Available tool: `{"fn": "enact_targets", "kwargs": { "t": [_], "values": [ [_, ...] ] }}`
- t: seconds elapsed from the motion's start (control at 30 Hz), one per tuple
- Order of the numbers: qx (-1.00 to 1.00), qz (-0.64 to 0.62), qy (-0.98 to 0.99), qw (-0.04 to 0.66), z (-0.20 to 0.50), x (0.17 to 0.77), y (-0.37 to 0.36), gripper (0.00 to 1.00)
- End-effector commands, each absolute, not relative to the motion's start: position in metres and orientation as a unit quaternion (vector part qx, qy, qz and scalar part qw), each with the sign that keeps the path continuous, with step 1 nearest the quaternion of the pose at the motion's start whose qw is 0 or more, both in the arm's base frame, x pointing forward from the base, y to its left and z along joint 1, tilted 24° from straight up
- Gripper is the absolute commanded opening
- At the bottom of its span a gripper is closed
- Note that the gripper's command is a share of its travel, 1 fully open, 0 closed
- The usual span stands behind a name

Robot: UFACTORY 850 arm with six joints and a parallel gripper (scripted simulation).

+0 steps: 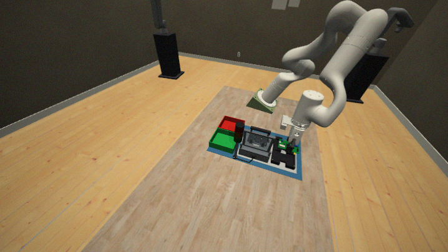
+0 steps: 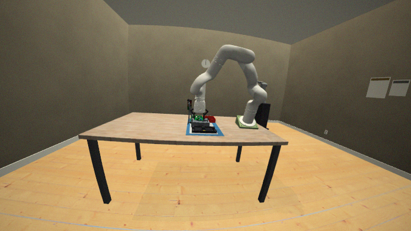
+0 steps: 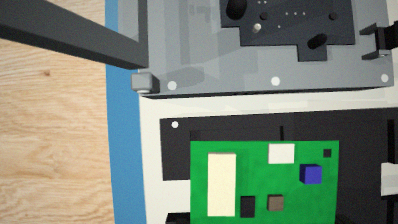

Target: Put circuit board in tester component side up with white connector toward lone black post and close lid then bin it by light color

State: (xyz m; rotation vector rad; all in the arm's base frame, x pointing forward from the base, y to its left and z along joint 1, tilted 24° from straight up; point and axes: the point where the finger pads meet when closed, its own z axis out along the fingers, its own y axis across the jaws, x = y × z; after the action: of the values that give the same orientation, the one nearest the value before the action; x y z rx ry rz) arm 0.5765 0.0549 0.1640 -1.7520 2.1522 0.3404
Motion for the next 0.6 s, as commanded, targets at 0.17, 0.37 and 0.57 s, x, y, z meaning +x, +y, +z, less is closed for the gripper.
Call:
{"fn": "enact_targets", "kwargs": {
  "t": [0.17, 0.37, 0.57],
  "values": [
    [-0.579, 0.128, 0.788, 0.166, 0.1649, 0.5773, 0.0546, 0.79],
    [-0.531, 0.137, 0.821, 0.158, 0.1649, 0.5773, 0.0546, 0.79],
    [-0.479, 0.147, 0.853, 0.149, 0.1649, 0.5773, 0.0546, 0.79]
  ]
}}
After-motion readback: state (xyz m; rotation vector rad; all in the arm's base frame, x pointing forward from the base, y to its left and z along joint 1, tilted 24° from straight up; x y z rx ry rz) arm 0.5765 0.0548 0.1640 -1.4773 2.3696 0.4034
